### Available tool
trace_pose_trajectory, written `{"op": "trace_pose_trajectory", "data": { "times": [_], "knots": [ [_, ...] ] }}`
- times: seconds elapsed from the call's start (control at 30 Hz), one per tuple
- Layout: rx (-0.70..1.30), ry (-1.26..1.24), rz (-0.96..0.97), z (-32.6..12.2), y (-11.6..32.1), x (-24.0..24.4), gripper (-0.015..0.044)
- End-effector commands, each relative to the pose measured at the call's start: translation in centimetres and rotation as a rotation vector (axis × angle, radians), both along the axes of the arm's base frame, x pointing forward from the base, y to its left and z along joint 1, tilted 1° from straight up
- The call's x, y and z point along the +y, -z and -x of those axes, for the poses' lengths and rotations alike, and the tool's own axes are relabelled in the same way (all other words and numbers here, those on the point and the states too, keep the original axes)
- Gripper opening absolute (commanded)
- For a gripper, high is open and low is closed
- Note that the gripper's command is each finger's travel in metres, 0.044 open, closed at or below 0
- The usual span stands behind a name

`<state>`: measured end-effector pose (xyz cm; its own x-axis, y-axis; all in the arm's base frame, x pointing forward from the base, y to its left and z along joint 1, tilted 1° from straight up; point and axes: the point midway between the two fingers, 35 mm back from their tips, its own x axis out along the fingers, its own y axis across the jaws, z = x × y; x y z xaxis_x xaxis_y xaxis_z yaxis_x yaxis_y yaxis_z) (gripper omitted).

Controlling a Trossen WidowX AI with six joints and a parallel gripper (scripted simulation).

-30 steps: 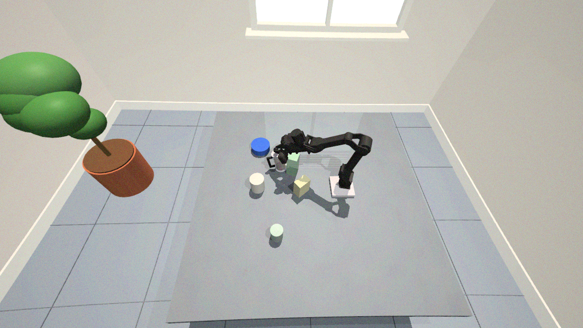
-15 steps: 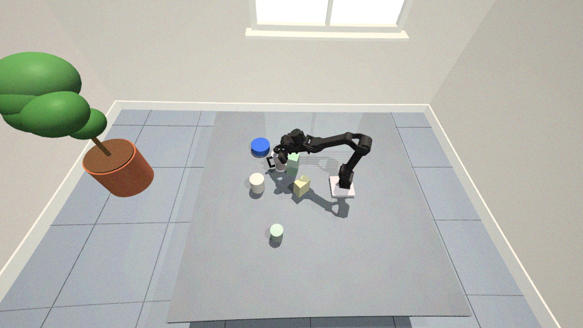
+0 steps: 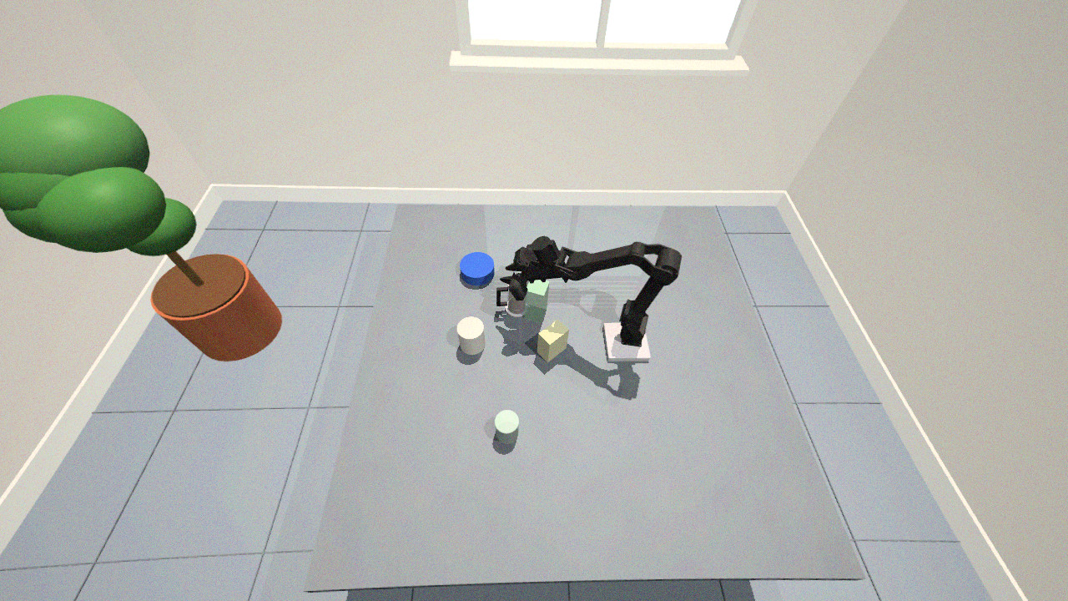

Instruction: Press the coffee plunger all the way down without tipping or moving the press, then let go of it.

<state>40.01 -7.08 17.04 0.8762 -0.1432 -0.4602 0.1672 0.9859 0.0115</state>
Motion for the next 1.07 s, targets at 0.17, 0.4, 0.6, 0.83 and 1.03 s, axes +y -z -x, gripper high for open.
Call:
{"op": "trace_pose_trajectory", "data": {
  "times": [0.17, 0.4, 0.6, 0.83, 1.03],
  "knots": [
    [0.001, 0.0, 0.0, 0.0, 0.0, 0.0, 0.0431],
    [0.007, 0.002, -0.003, 0.8, -2.4, 0.0, 0.044],
    [0.02, 0.007, -0.009, 3.7, -7.8, 0.2, 0.044],
    [0.02, 0.007, -0.009, 3.7, -7.3, 0.2, 0.044],
    [0.02, 0.007, -0.009, 3.7, -7.3, 0.2, 0.044]
  ]
}}
